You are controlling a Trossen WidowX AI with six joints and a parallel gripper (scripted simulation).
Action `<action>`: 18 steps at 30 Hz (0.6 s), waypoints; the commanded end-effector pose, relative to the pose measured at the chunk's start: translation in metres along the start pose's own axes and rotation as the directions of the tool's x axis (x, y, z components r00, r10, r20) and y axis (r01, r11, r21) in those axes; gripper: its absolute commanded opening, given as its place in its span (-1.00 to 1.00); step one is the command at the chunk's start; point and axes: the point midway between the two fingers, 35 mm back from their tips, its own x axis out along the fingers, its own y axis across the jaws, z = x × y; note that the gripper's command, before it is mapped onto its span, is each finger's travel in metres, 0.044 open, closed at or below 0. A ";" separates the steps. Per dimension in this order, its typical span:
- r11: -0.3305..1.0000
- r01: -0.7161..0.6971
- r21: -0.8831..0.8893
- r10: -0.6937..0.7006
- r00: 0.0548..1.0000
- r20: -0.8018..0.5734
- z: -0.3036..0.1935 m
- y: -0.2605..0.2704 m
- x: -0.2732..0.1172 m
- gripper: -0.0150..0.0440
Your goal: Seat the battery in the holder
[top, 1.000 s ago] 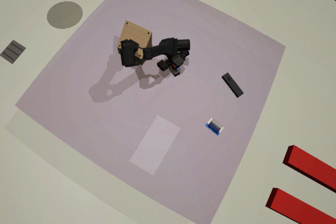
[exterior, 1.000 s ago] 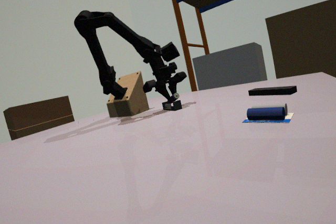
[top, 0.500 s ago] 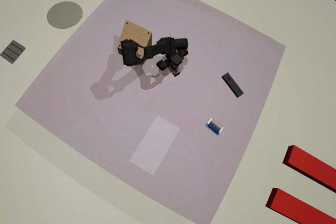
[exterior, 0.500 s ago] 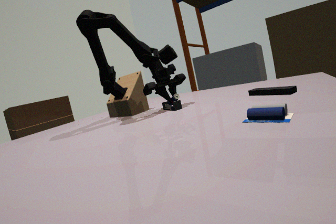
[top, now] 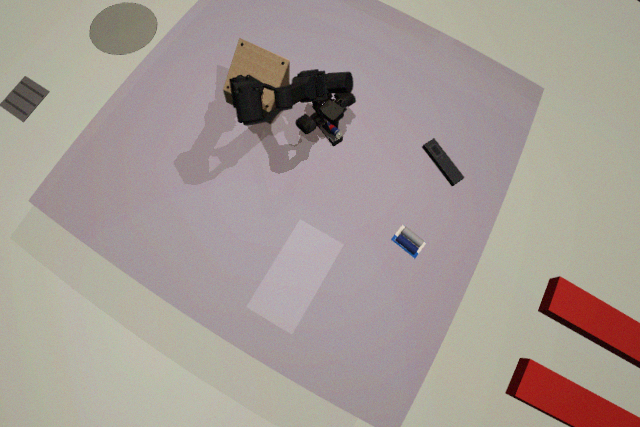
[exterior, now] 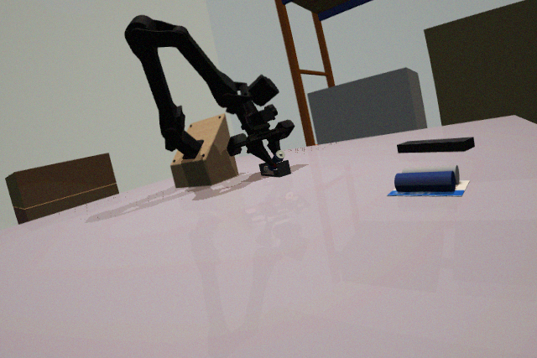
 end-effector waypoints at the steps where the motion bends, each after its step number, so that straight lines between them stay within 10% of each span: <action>1: 1.000 0.006 -0.011 -0.006 1.000 0.013 -0.003 -0.003 0.000 -0.22; 18: 1.000 -0.017 -0.012 0.017 1.000 0.015 -0.019 -0.003 -0.005 -0.22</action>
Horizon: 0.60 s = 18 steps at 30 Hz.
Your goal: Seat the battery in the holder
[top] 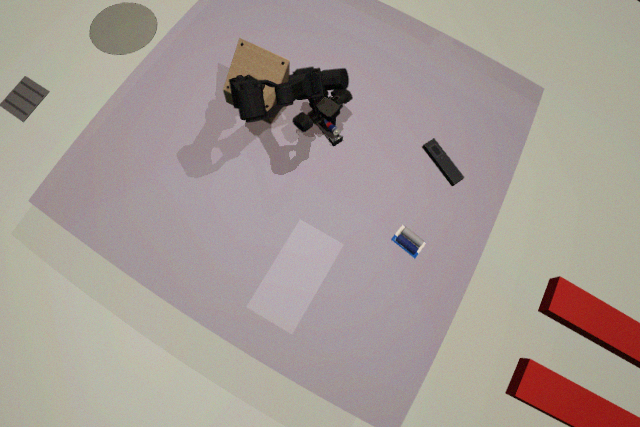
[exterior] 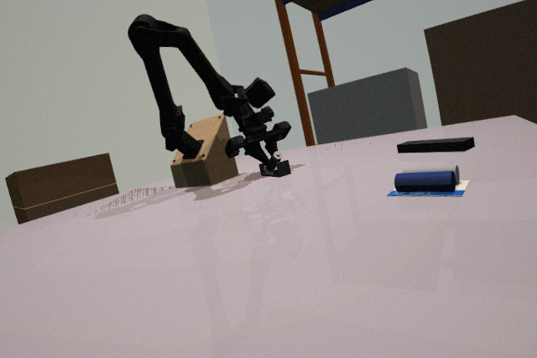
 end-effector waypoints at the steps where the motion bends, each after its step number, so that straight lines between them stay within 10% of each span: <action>1: 1.000 -0.003 -0.009 0.003 1.000 -0.006 -0.007 -0.002 -0.001 -0.22; 18: 1.000 -0.020 -0.010 0.020 0.999 -0.028 -0.012 -0.001 -0.003 -0.22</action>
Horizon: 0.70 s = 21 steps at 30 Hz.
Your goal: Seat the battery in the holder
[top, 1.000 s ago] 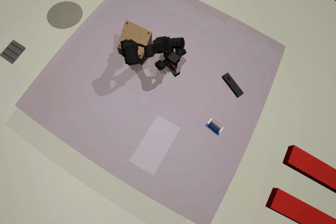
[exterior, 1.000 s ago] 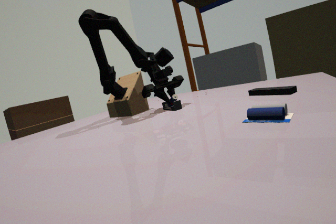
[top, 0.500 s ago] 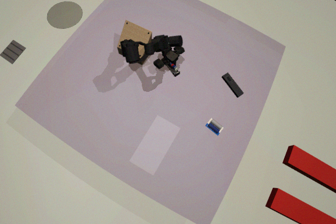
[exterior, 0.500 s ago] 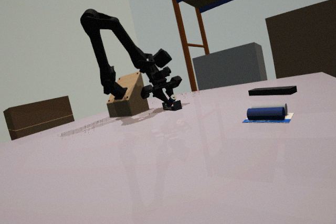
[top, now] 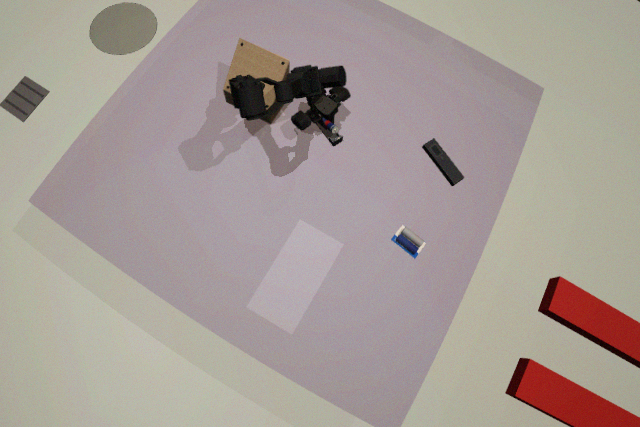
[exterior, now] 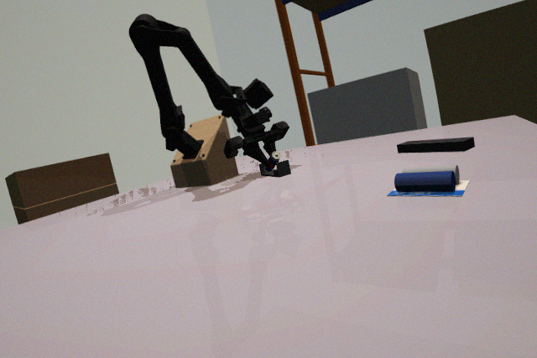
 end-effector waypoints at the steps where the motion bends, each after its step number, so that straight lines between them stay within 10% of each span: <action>1: 1.000 -0.007 -0.010 0.007 0.999 -0.037 -0.004 0.000 0.002 -0.22; 21: 1.000 -0.005 0.007 0.006 0.981 -0.195 0.000 0.005 0.011 -0.22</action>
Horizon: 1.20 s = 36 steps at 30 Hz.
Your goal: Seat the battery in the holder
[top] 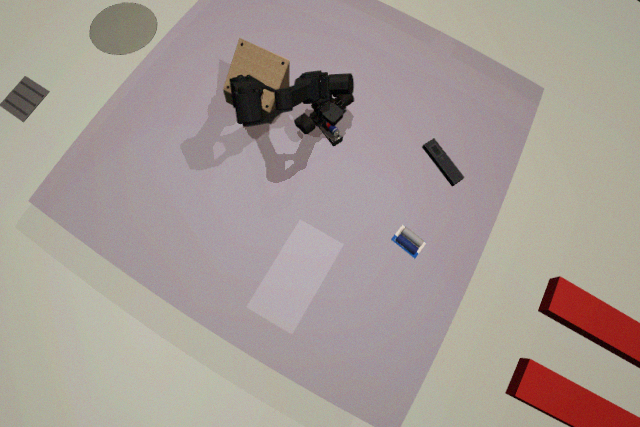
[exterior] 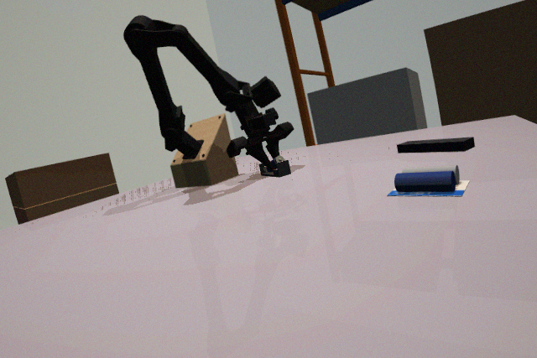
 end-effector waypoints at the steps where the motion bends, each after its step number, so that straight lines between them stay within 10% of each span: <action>1: 1.000 -0.016 0.010 0.017 0.998 -0.060 -0.003 0.002 0.003 -0.22; 36: 0.999 0.001 0.045 0.015 0.933 -0.359 0.003 -0.005 0.006 -0.22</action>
